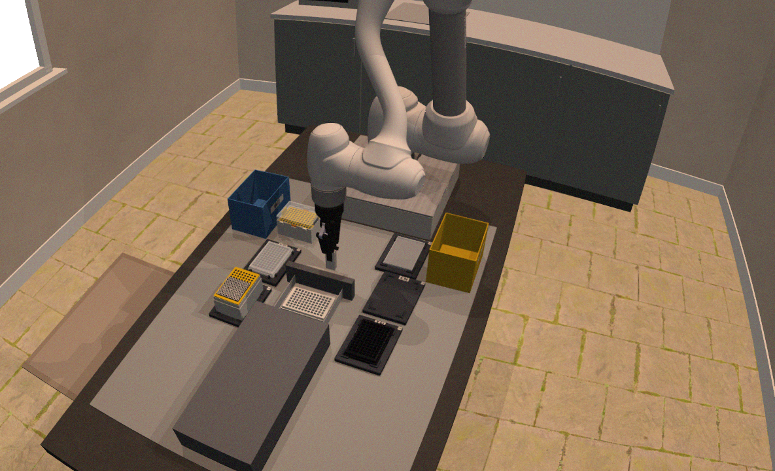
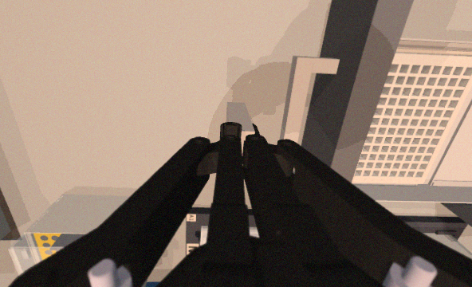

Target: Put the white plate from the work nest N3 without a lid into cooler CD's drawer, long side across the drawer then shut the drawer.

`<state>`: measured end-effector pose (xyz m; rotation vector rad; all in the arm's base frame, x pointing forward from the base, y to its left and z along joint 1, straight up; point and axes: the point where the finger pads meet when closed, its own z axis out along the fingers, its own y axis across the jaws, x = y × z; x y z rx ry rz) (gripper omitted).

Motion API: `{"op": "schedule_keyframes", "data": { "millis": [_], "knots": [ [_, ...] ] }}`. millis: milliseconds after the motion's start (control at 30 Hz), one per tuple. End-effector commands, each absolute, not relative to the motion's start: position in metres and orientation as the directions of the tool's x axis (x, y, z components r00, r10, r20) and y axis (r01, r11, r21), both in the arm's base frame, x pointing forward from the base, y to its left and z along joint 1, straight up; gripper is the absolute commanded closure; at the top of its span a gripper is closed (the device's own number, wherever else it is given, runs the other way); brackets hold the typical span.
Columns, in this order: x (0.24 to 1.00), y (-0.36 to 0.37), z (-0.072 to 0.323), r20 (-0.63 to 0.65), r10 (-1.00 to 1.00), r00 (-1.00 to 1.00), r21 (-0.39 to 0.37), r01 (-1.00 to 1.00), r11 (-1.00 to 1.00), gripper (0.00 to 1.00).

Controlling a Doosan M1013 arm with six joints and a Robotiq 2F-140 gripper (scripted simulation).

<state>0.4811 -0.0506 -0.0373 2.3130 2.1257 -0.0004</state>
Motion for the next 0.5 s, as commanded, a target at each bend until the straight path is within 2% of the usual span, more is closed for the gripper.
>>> {"op": "schedule_keyframes", "data": {
  "millis": [0, 467],
  "knots": [
    [0.4812, -0.0506, -0.0414, 0.000, 0.996, 0.084, 0.000, 0.996, -0.084, 1.00],
    [0.4812, -0.0506, -0.0487, 0.000, 0.996, 0.084, 0.000, 0.996, -0.084, 1.00]
  ]
}}
